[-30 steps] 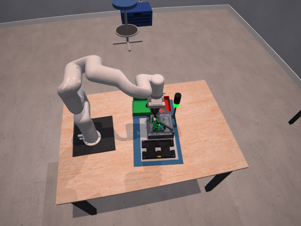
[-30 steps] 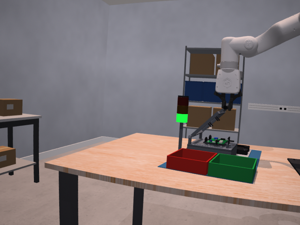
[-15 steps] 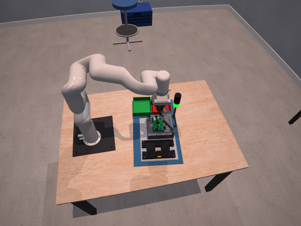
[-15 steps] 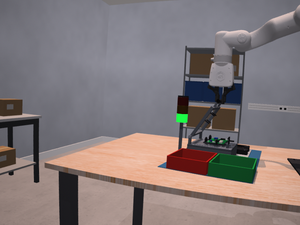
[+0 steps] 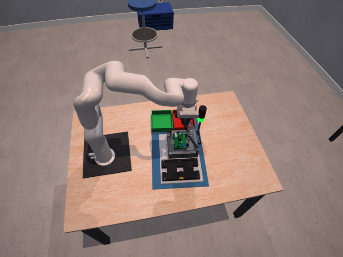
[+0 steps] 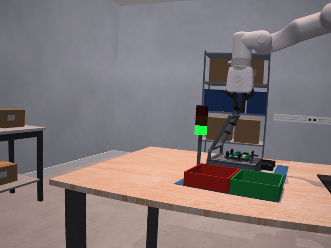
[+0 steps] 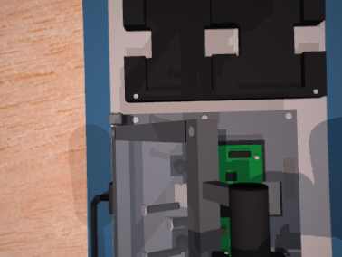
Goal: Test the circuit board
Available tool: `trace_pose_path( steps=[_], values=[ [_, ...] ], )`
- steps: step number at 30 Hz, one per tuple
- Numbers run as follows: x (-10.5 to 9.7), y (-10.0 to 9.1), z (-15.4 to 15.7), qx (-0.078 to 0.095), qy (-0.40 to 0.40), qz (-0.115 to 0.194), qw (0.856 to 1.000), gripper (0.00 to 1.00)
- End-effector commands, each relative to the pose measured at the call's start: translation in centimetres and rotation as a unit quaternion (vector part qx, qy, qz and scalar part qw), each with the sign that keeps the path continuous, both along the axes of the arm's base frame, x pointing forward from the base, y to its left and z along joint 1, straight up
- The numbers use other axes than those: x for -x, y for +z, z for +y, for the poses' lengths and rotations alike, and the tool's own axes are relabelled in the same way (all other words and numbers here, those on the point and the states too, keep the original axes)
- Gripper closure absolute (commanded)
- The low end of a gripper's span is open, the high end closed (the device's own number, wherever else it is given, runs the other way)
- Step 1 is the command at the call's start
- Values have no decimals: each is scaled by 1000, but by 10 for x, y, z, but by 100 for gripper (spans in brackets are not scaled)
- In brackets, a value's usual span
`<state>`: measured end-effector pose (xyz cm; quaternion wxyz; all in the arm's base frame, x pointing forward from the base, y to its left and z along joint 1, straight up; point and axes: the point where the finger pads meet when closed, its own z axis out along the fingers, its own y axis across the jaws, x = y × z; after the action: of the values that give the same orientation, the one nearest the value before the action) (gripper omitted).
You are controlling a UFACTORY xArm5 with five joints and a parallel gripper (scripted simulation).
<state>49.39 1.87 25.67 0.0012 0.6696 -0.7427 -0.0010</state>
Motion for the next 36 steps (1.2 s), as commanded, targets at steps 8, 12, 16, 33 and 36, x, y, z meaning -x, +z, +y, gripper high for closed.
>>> trace_pose_path(
  steps=[8,12,16,33,36],
  values=[
    [-1,2,0,0,0,-2,1000,72],
    [-1,2,0,0,0,-2,1000,72],
    [-1,2,0,0,0,-2,1000,72],
    [-1,2,0,0,0,-2,1000,72],
    [-1,2,0,0,0,-2,1000,72]
  ],
)
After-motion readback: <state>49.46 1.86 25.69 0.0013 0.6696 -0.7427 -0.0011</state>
